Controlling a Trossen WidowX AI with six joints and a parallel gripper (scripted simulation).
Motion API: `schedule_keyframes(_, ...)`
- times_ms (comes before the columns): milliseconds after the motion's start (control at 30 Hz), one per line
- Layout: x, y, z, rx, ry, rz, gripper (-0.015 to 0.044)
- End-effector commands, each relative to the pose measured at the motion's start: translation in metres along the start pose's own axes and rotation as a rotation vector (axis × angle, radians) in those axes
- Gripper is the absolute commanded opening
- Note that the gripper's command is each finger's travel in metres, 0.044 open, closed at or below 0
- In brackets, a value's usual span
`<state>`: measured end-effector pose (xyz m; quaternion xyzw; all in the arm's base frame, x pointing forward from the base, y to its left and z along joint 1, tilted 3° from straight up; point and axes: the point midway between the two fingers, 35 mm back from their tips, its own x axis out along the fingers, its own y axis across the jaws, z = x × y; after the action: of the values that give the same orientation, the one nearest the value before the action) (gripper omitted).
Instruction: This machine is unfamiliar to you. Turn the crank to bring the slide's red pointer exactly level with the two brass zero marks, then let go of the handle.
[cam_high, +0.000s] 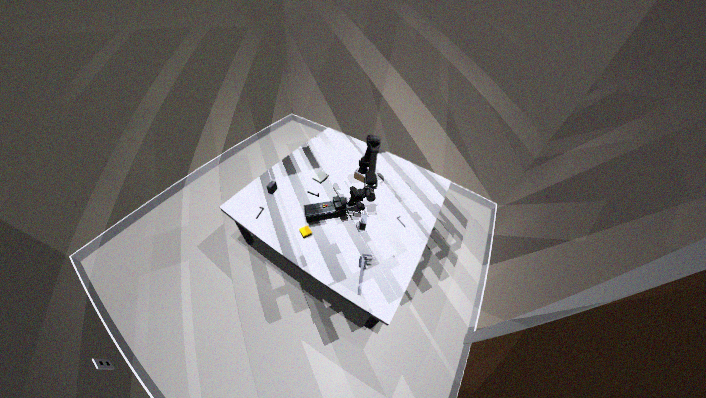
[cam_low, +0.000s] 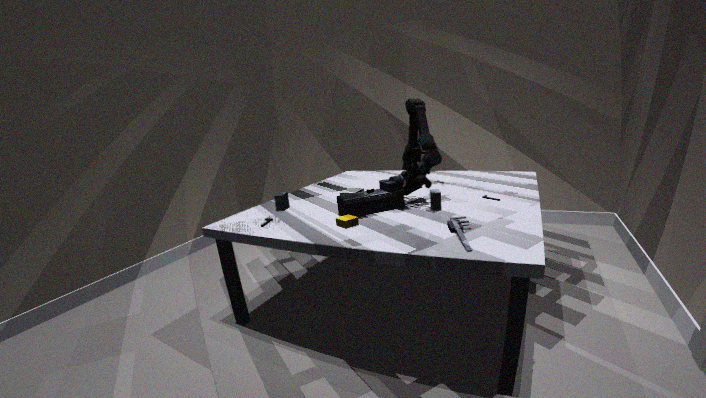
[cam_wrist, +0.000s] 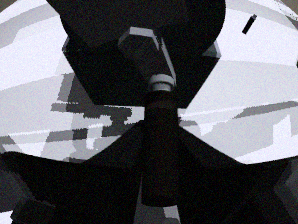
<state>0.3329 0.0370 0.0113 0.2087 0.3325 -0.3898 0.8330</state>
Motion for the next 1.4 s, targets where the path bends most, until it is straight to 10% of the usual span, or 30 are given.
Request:
schedule_keyframes(0, 0.0, 0.0, 0.0, 0.0, 0.0, 0.0, 0.0)
schedule_keyframes(600, 0.0, 0.0, 0.0, 0.0, 0.0, 0.0, 0.044)
schedule_keyframes(1367, -0.081, 0.008, 0.084, 0.005, -0.002, 0.0, 0.044)
